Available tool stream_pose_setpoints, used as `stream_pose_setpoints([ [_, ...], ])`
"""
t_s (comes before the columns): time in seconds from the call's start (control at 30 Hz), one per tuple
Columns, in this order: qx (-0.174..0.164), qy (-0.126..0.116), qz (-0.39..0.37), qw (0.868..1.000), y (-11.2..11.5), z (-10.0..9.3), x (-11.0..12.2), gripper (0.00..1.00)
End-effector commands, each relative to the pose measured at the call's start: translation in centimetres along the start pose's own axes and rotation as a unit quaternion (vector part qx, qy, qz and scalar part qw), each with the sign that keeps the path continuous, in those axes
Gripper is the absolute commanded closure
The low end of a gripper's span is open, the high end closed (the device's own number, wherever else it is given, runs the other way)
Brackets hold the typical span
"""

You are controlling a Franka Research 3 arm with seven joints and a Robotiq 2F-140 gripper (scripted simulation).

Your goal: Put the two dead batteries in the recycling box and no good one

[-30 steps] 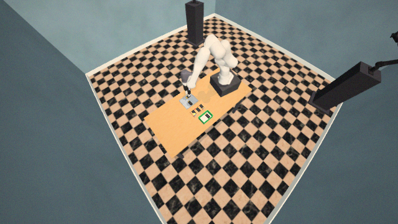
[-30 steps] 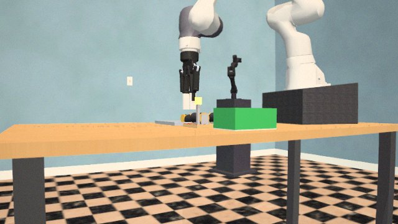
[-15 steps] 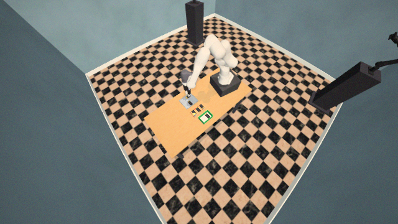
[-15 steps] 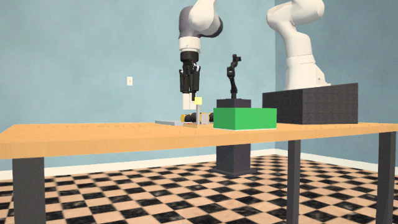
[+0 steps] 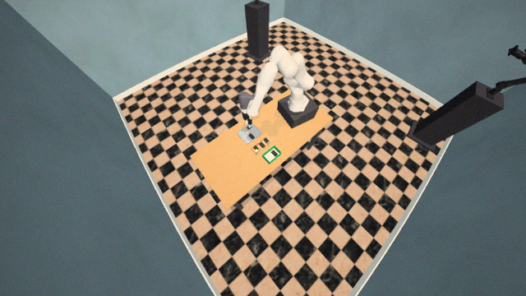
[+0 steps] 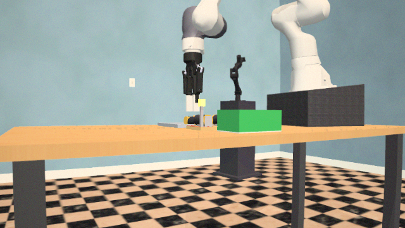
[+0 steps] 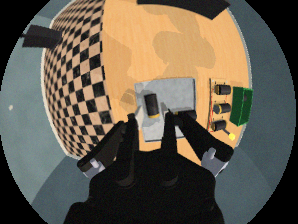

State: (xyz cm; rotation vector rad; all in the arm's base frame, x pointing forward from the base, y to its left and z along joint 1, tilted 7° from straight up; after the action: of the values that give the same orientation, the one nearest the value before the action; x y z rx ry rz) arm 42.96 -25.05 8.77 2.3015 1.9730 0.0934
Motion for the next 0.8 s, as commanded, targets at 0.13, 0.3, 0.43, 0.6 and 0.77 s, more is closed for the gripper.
stream_pose_setpoints([
  [0.13, -0.001, -0.001, -0.004, 1.0, 0.0, 2.1, 0.0, 0.71],
  [0.3, -0.001, -0.001, -0.004, 1.0, 0.0, 3.4, 0.0, 0.71],
  [0.43, -0.001, -0.001, -0.004, 1.0, 0.0, 3.4, 0.0, 0.71],
  [0.6, -0.001, -0.001, -0.004, 1.0, 0.0, 3.8, 0.0, 0.71],
  [0.77, -0.001, -0.001, -0.004, 1.0, 0.0, 4.4, 0.0, 0.71],
])
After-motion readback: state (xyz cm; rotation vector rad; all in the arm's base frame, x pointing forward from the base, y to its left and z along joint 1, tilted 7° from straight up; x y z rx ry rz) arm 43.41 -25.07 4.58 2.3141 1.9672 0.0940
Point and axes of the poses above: the point where the finger pads meet when closed, its own z axis out along the fingers, its own x axis across the jaws, y = z × x, the point moved 9 cm from there along -z, back along the fingers, and after that the axes turned 3 degrees about z, right-handed, at the moved point
